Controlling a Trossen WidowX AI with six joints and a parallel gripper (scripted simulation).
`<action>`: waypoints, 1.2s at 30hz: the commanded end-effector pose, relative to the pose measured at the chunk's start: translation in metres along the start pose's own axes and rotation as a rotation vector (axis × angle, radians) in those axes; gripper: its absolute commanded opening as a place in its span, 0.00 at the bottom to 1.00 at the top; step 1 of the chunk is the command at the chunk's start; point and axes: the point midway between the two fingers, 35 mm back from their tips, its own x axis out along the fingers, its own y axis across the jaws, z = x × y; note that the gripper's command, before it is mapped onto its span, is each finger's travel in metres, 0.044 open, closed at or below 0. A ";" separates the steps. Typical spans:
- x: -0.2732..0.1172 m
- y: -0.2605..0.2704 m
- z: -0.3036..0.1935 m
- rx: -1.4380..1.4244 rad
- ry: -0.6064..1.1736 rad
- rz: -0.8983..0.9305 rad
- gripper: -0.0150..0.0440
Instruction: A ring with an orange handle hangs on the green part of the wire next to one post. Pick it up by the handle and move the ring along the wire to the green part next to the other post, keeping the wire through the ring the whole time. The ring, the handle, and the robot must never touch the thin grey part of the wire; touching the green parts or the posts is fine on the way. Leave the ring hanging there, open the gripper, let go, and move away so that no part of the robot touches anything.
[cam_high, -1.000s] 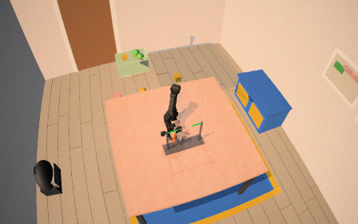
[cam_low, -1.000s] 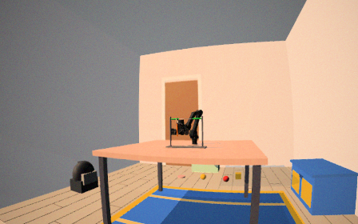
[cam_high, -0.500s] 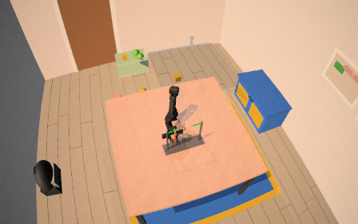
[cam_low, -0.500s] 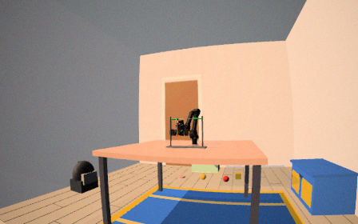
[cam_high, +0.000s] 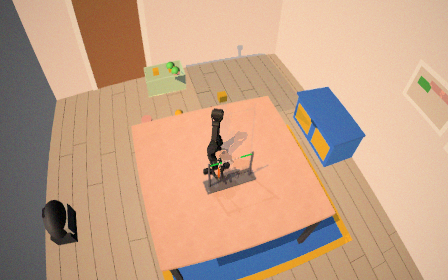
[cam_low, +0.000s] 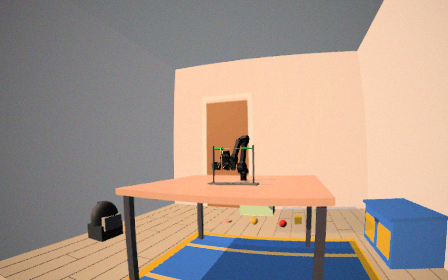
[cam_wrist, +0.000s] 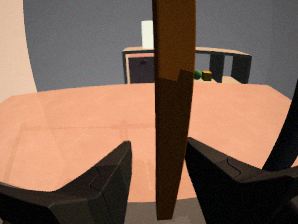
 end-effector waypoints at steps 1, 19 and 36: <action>0.001 -0.001 -0.001 0.007 0.003 -0.004 0.53; 0.000 0.000 -0.001 0.002 0.003 0.000 0.30; 0.000 0.000 0.001 0.002 0.003 0.000 0.00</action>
